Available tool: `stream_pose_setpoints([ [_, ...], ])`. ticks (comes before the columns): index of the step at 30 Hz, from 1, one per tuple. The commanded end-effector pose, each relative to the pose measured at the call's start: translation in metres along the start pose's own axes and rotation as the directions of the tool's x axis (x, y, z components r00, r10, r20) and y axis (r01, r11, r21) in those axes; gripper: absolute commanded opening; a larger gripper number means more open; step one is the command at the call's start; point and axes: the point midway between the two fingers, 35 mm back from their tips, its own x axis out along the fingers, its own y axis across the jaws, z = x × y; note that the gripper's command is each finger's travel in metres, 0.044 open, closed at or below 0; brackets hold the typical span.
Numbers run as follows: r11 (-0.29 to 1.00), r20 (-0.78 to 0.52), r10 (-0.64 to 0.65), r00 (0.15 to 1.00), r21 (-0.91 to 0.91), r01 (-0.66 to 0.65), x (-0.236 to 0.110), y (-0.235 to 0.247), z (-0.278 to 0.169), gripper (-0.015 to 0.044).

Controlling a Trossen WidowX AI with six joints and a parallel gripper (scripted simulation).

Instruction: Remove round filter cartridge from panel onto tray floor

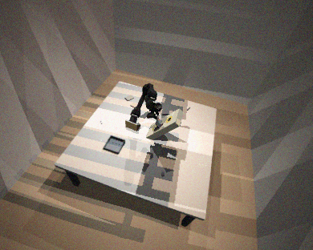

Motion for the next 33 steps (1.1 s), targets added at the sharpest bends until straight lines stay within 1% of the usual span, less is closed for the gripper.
stream_pose_setpoints([
  [1,1.000,-0.005,0.008,1.000,-0.011,-0.008,0.001,-0.016,0.002,0.0000],
  [8,0.999,-0.023,0.036,0.999,-0.022,-0.037,0.008,-0.043,0.001,0.0000],
  [9,1.000,-0.022,0.029,0.999,-0.006,-0.029,0.007,-0.033,0.000,0.0000],
  [14,0.989,-0.061,-0.052,0.997,0.133,0.059,0.002,-0.063,-0.015,0.0000],
  [18,0.954,-0.098,-0.127,0.987,0.261,0.149,-0.005,-0.091,-0.029,0.0000],
  [25,0.827,-0.163,-0.258,0.952,0.473,0.305,-0.018,-0.138,-0.057,0.0000],
  [33,0.584,-0.242,-0.397,0.885,0.678,0.447,-0.038,-0.189,-0.092,0.0000],
])
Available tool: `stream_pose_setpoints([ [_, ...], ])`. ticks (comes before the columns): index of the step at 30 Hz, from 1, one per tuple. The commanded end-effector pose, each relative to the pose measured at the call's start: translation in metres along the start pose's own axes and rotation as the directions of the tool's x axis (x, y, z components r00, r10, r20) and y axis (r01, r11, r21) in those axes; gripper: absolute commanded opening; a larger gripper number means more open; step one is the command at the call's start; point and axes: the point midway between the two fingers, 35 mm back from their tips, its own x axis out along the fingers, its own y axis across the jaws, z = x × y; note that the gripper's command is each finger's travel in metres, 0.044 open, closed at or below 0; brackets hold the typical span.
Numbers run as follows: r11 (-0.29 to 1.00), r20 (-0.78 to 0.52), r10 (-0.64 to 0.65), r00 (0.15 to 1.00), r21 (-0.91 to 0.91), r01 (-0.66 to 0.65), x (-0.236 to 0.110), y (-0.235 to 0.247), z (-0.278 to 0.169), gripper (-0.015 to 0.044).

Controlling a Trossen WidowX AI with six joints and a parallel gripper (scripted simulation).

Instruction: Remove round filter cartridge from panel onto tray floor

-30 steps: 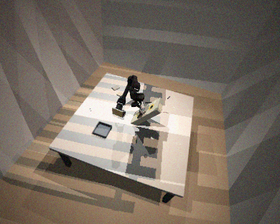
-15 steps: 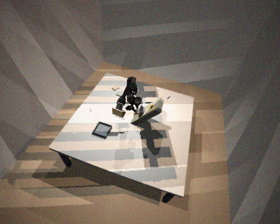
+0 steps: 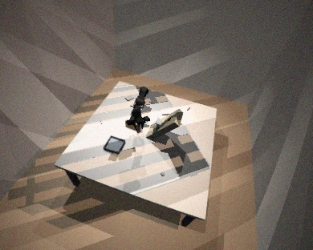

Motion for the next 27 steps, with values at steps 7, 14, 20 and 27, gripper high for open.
stream_pose_setpoints([
  [7,0.972,0.024,-0.114,0.993,0.207,0.107,0.002,-0.044,0.003,0.0000],
  [14,0.946,0.015,-0.162,0.987,0.285,0.151,0.014,-0.073,-0.011,0.0000],
  [20,0.898,-0.004,-0.223,0.975,0.387,0.207,0.031,-0.109,-0.034,0.0000],
  [27,0.824,-0.036,-0.288,0.957,0.499,0.267,0.050,-0.144,-0.066,0.0000],
])
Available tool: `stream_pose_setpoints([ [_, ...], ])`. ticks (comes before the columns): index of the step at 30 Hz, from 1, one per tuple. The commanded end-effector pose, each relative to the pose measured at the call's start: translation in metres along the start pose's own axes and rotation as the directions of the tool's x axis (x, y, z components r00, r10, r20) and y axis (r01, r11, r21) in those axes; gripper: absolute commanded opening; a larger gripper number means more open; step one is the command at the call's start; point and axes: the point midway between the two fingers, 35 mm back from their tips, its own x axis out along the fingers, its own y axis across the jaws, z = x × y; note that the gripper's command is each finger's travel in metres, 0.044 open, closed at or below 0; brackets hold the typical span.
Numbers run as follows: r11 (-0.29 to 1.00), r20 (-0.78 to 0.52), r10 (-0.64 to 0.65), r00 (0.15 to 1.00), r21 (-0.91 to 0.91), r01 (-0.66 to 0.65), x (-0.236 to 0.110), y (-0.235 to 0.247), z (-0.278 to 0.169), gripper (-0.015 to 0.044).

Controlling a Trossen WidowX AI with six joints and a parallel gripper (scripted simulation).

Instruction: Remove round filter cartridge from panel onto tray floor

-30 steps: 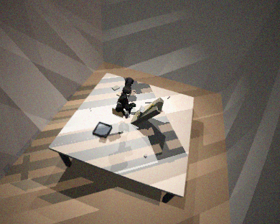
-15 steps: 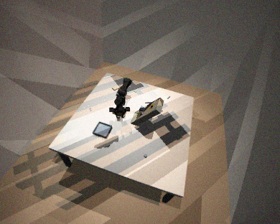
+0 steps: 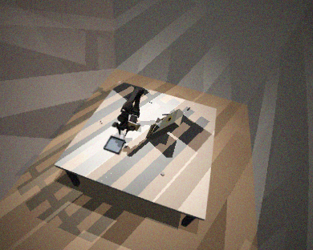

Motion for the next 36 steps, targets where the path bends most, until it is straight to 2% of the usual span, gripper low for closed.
stream_pose_setpoints([
  [1,0.997,0.005,-0.042,0.999,0.072,0.042,0.013,-0.022,-0.008,0.0000],
  [14,0.942,-0.025,-0.168,0.985,0.290,0.168,0.058,-0.080,-0.052,0.0000],
  [20,0.941,-0.026,-0.170,0.985,0.293,0.170,0.062,-0.080,-0.055,0.0000],
  [31,0.941,-0.026,-0.170,0.985,0.293,0.170,0.117,-0.081,-0.086,0.0000],
  [35,0.941,-0.026,-0.170,0.985,0.293,0.170,0.123,-0.080,-0.091,0.0000],
  [36,0.941,-0.042,-0.161,0.986,0.294,0.166,0.120,-0.078,-0.092,0.0026],
])
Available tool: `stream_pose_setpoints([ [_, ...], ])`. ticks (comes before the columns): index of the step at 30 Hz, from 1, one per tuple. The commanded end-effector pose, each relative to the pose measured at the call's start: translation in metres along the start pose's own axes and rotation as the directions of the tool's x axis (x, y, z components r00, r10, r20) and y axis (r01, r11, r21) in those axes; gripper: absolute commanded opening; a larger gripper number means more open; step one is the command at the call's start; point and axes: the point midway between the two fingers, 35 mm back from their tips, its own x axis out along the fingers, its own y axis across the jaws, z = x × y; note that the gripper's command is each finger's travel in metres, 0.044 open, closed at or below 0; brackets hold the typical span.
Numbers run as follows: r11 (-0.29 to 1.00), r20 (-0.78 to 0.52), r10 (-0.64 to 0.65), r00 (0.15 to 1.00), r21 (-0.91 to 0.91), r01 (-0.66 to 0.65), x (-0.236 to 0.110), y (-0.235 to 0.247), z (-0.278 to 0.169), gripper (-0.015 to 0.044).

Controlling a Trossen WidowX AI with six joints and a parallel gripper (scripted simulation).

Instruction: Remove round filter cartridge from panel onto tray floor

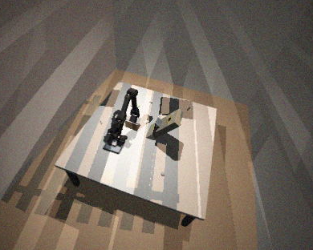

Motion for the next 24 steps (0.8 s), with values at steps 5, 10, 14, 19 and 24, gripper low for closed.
stream_pose_setpoints([
  [5,1.000,0.005,0.000,1.000,0.000,0.000,-0.001,0.000,0.002,0.0157],
  [10,1.000,0.005,0.000,1.000,0.000,0.000,-0.001,0.000,0.002,0.0289],
  [14,1.000,0.005,0.000,1.000,0.000,0.000,-0.001,0.000,0.002,0.0394],
  [19,1.000,0.005,0.000,1.000,0.000,0.000,-0.004,0.000,0.004,0.0440],
  [24,1.000,0.003,0.001,1.000,0.000,-0.001,-0.060,0.000,0.034,0.0440],
])
